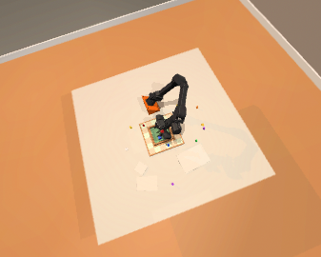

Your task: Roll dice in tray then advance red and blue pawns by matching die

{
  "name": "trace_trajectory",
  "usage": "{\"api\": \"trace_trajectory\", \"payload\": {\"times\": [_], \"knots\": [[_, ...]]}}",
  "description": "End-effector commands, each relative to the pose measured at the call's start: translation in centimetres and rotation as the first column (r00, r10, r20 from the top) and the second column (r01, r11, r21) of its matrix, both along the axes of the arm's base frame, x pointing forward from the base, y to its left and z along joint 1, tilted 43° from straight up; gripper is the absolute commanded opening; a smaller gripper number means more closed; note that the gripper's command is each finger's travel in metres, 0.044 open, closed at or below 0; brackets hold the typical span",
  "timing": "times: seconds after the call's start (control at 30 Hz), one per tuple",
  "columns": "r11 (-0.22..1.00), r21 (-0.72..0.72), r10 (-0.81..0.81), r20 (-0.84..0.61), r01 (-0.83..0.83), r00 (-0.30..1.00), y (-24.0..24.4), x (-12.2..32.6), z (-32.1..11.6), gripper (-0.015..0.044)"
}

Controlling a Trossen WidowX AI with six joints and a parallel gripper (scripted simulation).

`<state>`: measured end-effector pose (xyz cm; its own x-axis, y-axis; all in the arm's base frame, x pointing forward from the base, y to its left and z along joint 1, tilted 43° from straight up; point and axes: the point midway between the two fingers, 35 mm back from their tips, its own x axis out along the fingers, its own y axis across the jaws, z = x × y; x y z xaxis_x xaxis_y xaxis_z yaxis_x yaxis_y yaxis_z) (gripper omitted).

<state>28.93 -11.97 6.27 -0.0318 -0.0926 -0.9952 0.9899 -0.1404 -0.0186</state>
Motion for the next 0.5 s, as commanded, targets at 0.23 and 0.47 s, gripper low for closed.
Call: {"api": "trace_trajectory", "payload": {"times": [0.23, 0.47], "knots": [[0.887, 0.46, 0.036, 0.006, -0.034, 0.999, 0.3, -0.2, -2.4, 0.044], [0.675, 0.736, -0.058, 0.113, -0.045, 0.992, 0.0, 0.5, -3.4, 0.044]]}}
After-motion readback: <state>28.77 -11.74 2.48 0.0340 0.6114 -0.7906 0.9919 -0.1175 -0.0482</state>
